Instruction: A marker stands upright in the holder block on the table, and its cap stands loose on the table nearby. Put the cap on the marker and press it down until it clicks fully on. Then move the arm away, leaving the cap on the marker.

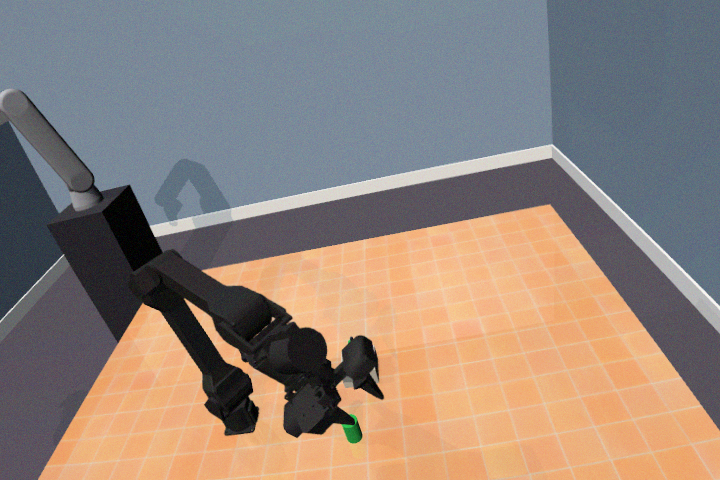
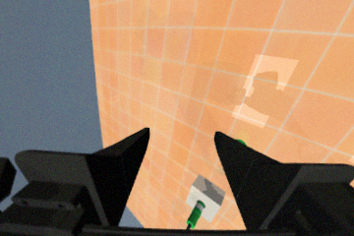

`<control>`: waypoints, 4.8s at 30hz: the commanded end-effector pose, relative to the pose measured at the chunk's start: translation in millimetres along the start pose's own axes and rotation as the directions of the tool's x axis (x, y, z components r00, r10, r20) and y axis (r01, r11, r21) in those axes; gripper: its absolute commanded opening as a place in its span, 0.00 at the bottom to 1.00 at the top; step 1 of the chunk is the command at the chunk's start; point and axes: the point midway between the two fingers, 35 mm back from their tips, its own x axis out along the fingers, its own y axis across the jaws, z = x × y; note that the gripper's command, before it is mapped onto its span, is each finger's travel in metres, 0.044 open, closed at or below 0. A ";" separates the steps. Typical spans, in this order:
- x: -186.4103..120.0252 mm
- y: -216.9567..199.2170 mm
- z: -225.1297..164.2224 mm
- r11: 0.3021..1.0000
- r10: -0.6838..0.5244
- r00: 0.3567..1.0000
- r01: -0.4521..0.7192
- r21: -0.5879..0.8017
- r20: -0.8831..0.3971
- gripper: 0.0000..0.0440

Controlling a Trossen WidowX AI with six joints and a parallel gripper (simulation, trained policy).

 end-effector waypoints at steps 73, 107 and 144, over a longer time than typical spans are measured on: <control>44.3 -56.9 -56.8 0.792 -0.609 0.780 0.585 -0.175 -0.147 0.72; 77.1 -92.9 -68.9 0.696 -0.709 0.692 0.654 -0.296 -0.136 0.39; 14.2 -6.7 -130.7 0.752 -0.606 0.792 0.540 -0.379 -0.074 0.04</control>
